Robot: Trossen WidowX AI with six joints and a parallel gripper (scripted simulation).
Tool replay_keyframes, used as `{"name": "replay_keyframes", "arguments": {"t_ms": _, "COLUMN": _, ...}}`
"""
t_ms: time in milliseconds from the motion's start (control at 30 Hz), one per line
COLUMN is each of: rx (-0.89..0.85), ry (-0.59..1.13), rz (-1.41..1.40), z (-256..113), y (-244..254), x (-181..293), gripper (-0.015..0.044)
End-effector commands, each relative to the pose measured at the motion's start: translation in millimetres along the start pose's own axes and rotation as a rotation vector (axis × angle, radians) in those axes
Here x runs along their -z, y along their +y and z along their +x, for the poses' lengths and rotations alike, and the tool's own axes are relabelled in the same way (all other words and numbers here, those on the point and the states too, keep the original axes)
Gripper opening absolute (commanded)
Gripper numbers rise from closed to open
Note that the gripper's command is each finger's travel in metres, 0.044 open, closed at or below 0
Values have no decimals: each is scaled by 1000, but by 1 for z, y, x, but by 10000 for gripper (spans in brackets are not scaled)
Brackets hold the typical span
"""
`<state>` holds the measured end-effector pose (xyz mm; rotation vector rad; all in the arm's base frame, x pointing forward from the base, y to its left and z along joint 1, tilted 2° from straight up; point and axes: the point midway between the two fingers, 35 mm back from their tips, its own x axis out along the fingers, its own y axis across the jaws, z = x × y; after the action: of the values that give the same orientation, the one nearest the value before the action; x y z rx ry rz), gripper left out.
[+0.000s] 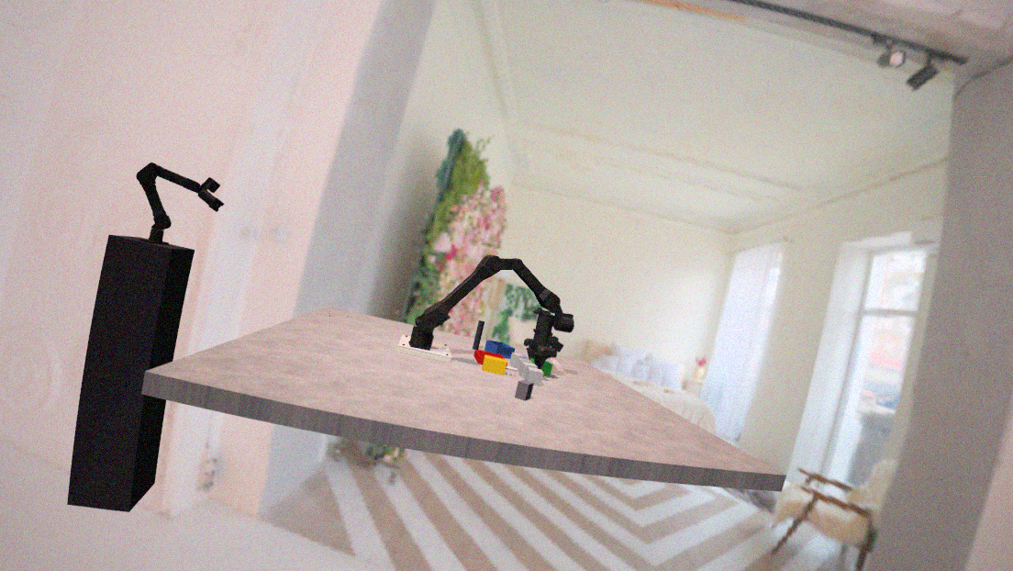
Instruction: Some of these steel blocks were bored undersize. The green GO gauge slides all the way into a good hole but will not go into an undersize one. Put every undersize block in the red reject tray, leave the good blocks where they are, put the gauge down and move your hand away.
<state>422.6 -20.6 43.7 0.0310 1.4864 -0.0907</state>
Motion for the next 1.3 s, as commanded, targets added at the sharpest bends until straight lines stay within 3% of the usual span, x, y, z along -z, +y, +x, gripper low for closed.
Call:
{"name": "replay_keyframes", "arguments": {"t_ms": 0, "rx": 3, "ry": -13, "rz": -1, "z": -4, "y": 0, "x": 0, "gripper": 0}}
{"name": "replay_keyframes", "arguments": {"t_ms": 1267, "rx": 3, "ry": -13, "rz": -1, "z": -4, "y": 0, "x": -4, "gripper": 0}}
